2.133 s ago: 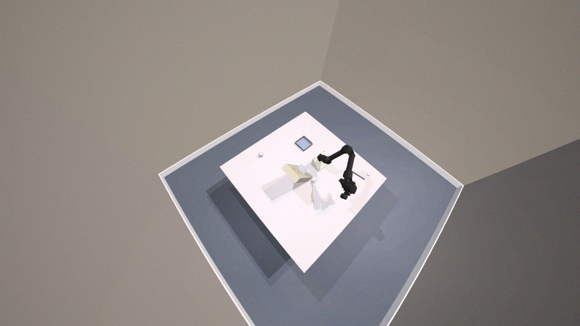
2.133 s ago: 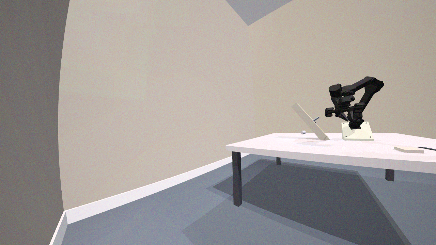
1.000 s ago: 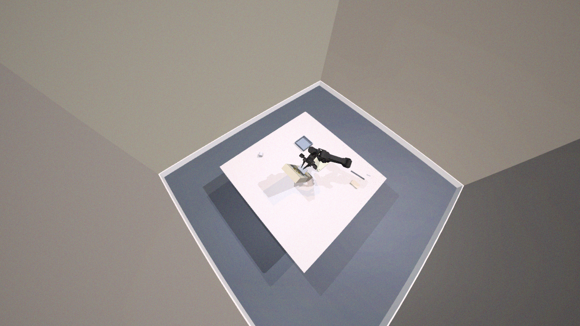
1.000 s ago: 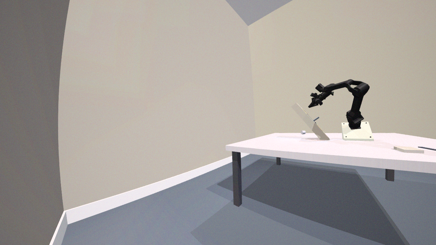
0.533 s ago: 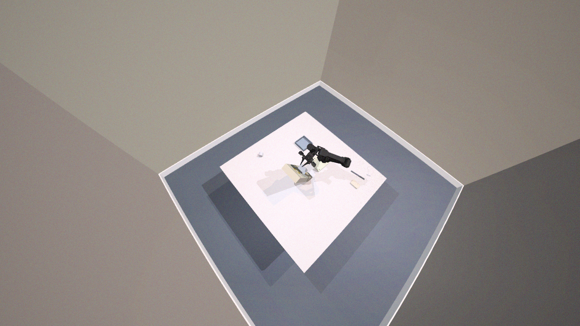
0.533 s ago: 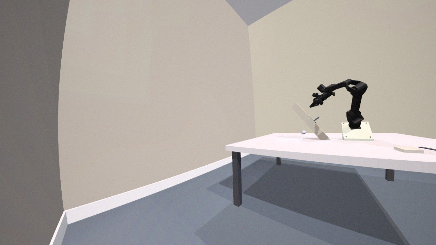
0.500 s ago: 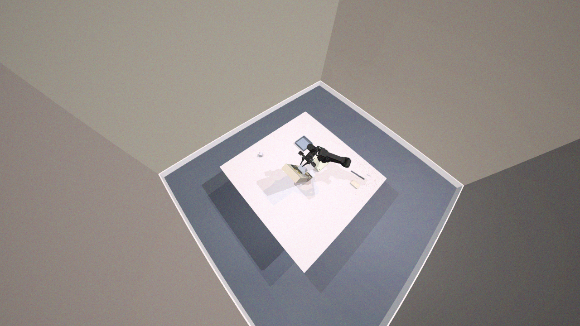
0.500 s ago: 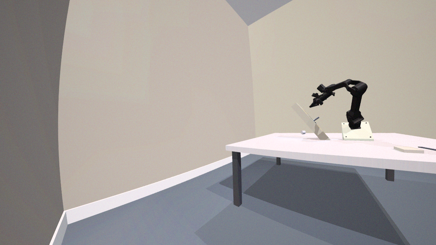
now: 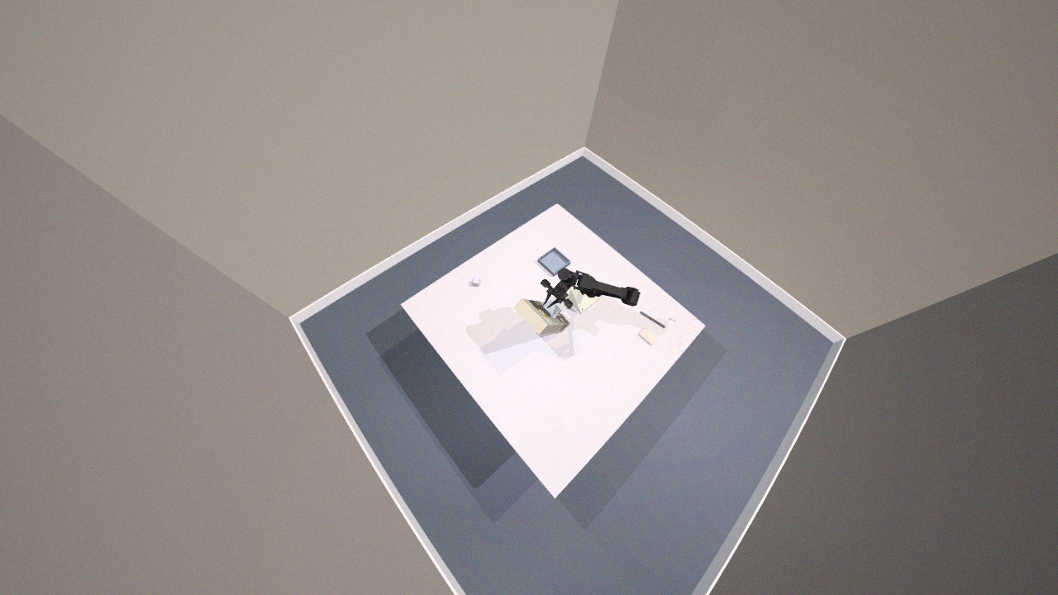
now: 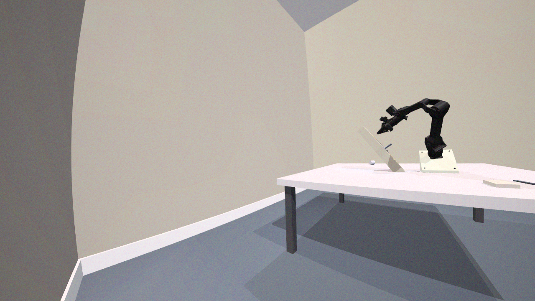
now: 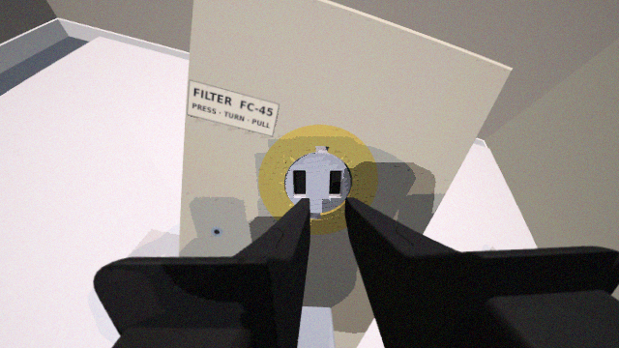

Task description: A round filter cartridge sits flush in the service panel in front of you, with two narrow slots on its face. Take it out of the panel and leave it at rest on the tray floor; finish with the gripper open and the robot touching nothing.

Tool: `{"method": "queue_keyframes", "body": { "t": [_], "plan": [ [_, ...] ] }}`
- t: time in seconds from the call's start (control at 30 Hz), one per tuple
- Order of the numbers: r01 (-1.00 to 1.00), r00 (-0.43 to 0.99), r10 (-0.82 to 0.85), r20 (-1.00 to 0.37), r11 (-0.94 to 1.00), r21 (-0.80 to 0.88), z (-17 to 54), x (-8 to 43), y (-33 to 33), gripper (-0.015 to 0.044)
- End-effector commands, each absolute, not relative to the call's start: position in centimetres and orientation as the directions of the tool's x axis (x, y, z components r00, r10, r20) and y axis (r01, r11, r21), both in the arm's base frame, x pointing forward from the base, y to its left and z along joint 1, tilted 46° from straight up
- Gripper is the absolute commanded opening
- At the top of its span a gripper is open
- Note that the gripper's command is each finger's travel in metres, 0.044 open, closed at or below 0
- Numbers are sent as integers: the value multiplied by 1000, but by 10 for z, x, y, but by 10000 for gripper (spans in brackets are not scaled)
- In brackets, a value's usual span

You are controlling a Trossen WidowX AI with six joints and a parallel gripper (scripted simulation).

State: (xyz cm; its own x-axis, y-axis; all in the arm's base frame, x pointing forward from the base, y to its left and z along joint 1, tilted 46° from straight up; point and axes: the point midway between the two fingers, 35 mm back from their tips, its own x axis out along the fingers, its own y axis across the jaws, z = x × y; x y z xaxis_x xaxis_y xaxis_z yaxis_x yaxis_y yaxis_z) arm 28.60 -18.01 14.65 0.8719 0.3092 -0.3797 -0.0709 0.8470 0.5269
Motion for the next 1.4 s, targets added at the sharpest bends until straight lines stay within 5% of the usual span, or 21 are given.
{"method": "queue_keyframes", "body": {
  "t": [0.0,1.37],
  "plan": [
    [-65,869,311,-384,843,535,141,291,-176,91],
    [-68,874,310,-375,841,537,135,309,-169,91]
  ]
}}
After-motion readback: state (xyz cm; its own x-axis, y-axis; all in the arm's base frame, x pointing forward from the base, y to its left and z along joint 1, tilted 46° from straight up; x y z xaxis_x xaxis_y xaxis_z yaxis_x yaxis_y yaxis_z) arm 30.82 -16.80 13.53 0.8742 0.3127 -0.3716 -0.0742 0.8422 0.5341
